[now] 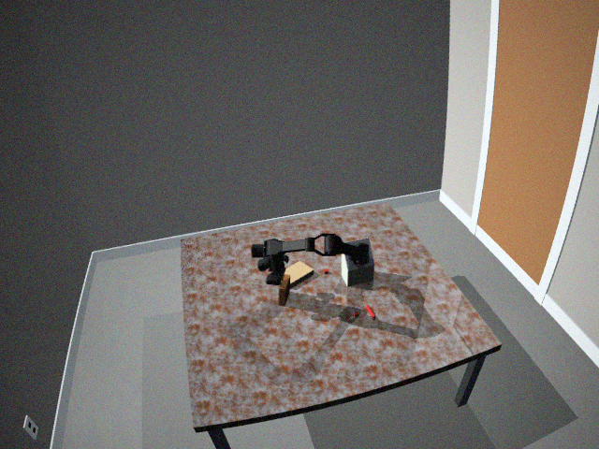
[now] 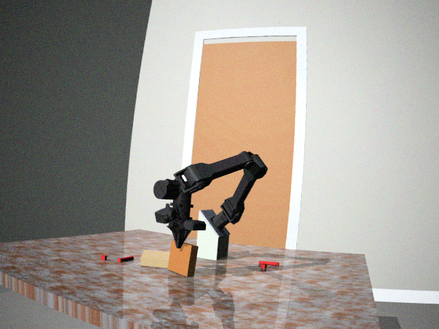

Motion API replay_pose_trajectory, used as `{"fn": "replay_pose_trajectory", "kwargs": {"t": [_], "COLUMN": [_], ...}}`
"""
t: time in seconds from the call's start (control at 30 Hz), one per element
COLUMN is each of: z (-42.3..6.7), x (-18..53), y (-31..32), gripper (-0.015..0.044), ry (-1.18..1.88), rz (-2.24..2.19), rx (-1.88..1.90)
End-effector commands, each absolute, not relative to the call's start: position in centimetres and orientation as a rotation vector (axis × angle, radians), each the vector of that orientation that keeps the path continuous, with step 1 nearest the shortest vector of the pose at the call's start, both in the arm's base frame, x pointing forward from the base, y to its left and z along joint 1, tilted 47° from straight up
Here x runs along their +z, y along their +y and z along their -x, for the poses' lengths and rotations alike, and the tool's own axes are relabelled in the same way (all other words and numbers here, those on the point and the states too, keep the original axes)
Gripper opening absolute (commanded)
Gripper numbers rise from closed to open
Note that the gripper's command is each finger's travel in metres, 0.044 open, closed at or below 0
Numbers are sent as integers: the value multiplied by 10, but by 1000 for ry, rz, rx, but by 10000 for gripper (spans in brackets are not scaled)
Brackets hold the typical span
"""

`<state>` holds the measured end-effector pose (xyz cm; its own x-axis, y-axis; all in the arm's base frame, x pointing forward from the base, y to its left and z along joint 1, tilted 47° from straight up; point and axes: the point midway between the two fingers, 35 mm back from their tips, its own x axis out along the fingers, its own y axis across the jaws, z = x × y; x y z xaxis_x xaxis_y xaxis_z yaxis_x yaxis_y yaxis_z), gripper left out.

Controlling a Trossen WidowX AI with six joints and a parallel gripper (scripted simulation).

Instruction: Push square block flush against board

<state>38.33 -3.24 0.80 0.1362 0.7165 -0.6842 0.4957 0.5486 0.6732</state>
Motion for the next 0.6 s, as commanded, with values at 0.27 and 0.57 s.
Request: {"fn": "replay_pose_trajectory", "kwargs": {"t": [0.27,0.57], "z": [-365,-353], "x": [11,14], "y": [-22,-16], "gripper": [0,0], "ry": [1524,1524], "rz": [-1092,-1093], "rx": [218,217]}}
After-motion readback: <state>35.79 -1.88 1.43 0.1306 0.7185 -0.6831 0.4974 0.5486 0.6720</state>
